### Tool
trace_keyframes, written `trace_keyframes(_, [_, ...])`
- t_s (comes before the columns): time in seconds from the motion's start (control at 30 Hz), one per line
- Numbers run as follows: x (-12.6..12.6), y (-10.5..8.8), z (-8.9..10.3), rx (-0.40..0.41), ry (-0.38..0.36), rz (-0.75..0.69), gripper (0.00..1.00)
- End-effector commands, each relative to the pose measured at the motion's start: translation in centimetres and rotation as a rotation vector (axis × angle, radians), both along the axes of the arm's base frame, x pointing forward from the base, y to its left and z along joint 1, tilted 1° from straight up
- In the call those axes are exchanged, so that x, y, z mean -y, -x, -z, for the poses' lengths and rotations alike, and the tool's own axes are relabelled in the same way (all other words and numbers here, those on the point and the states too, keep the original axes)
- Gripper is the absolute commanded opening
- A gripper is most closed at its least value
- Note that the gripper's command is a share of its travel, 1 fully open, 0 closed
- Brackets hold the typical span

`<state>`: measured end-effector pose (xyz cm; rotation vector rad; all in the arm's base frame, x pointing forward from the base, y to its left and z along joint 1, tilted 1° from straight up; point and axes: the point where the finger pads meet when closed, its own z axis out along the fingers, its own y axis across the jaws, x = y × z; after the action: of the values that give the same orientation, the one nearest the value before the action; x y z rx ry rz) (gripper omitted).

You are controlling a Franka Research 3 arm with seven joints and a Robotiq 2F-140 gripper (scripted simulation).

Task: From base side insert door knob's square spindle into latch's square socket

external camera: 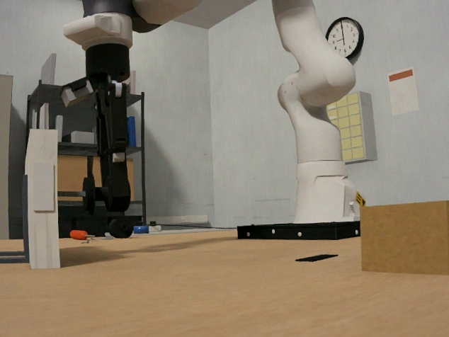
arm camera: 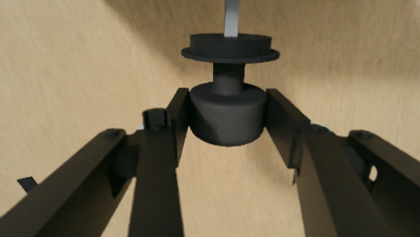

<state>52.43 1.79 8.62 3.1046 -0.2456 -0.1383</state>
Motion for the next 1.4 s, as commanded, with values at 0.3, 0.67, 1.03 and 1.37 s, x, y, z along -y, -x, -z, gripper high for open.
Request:
trace_keyframes(0.3, [0.20,-0.69,-0.29,0.006,0.003,0.005,0.42])
trace_keyframes(0.67, [0.20,-0.70,-0.29,0.006,0.003,0.005,0.42])
trace_keyframes(1.03, [0.26,-1.13,-0.28,0.006,0.003,0.005,0.42])
trace_keyframes(1.37, [0.26,-1.19,-0.28,0.006,0.003,0.005,0.42])
